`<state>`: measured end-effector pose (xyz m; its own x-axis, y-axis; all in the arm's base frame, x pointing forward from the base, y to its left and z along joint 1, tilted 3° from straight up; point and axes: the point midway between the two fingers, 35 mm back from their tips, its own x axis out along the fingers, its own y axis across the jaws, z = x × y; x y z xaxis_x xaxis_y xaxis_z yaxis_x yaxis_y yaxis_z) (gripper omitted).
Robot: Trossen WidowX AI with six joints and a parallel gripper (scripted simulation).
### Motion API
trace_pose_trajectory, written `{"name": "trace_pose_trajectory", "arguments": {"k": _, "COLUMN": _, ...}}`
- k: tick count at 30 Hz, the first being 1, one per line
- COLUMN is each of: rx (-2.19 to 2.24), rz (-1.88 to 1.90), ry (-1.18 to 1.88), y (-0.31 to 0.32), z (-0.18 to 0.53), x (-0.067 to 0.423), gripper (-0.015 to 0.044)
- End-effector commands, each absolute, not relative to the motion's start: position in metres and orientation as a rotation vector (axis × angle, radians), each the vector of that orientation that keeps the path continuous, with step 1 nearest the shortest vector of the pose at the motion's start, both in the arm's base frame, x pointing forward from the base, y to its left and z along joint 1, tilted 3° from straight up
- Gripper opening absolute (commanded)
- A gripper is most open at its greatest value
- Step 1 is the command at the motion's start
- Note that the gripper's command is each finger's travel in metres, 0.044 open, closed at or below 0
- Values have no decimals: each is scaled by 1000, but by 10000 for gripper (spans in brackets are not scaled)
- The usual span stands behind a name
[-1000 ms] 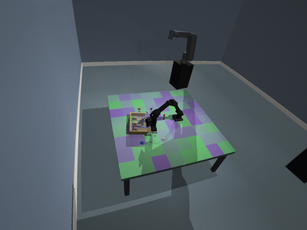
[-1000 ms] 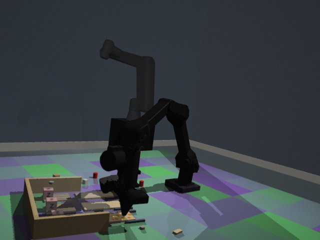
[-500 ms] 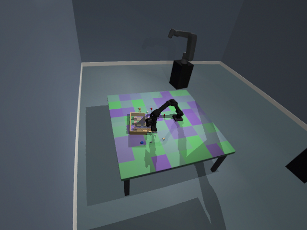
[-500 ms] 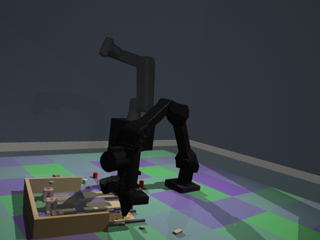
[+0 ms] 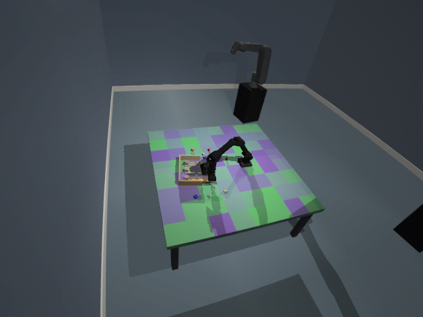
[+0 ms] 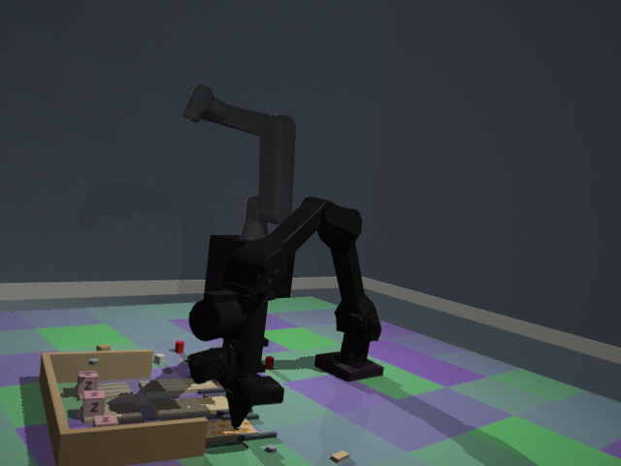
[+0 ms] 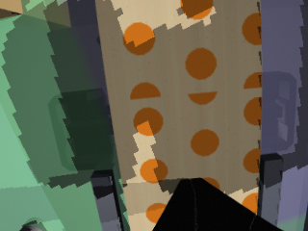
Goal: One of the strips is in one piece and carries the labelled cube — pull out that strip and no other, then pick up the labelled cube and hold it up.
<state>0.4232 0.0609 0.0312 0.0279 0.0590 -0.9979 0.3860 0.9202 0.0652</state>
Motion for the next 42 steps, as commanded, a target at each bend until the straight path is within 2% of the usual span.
{"name": "trace_pose_trajectory", "arguments": {"k": 1, "rx": 363, "rz": -267, "ry": 1530, "y": 61, "z": 30, "x": 424, "gripper": 0}}
{"name": "trace_pose_trajectory", "arguments": {"k": 42, "rx": 363, "rz": -266, "ry": 1530, "y": 63, "z": 27, "x": 420, "gripper": 0}}
